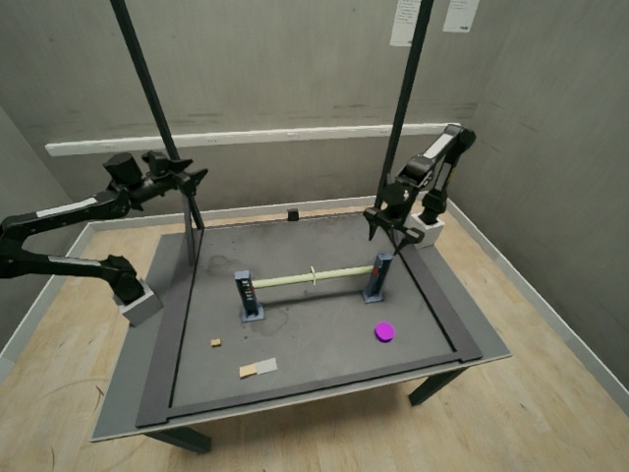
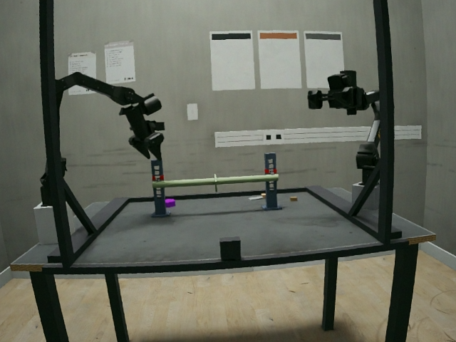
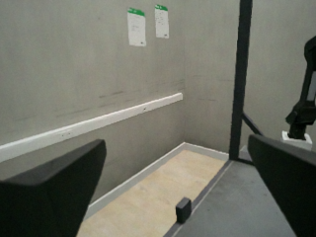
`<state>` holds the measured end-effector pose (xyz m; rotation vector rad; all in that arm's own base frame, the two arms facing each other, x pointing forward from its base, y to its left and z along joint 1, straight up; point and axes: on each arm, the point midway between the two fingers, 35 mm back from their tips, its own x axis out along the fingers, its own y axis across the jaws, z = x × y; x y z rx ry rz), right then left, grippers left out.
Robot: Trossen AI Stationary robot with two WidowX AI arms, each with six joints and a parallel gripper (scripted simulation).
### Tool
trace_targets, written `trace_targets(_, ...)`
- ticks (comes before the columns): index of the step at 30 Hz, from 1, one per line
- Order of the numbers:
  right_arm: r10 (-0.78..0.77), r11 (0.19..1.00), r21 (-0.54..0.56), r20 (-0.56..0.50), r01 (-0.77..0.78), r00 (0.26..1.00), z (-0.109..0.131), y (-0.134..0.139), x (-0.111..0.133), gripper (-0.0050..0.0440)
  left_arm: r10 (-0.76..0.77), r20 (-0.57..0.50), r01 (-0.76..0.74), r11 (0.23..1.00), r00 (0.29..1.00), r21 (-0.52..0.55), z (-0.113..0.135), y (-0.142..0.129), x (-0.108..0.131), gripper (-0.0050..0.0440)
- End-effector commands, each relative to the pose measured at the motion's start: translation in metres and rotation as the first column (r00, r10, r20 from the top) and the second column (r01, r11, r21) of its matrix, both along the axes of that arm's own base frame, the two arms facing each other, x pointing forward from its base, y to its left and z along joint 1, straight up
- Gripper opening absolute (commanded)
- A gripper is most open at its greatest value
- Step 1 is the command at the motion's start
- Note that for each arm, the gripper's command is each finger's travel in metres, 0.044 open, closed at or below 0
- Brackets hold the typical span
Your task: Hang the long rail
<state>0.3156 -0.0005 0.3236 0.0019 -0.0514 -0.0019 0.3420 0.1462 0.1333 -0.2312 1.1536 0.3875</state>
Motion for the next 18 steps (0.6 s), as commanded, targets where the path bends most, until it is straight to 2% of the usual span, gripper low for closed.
trace_targets(1,0.002,1.0,-0.002,0.015,-0.002,1.0,0.006,0.0,-0.001,0.042,-0.043,0.123,0.035,0.997,0.992,0.062,0.028,-0.012,0.007,0.044)
trace_targets(6,0.002,1.0,-0.002,0.015,-0.002,1.0,0.006,0.0,-0.001,0.042,-0.156,0.359,0.105,0.982,0.92,0.157,0.067,-0.044,0.019,0.044)
trace_targets(10,0.002,1.0,-0.002,0.015,-0.002,1.0,0.006,0.0,-0.001,0.042,-0.237,0.509,0.141,0.965,0.828,0.219,0.095,-0.069,0.018,0.044)
trace_targets(11,0.002,1.0,-0.002,0.015,-0.002,1.0,0.006,0.0,-0.001,0.042,-0.256,0.543,0.148,0.961,0.8,0.234,0.102,-0.076,0.017,0.044)
trace_targets(13,0.002,1.0,-0.002,0.015,-0.002,1.0,0.006,0.0,-0.001,0.042,-0.256,0.543,0.148,0.961,0.8,0.234,0.102,-0.076,0.017,0.044)
trace_targets(18,0.002,1.0,-0.002,0.015,-0.002,1.0,0.006,0.0,-0.001,0.042,-0.342,0.711,0.164,0.937,0.614,0.309,0.143,-0.107,0.007,0.044)
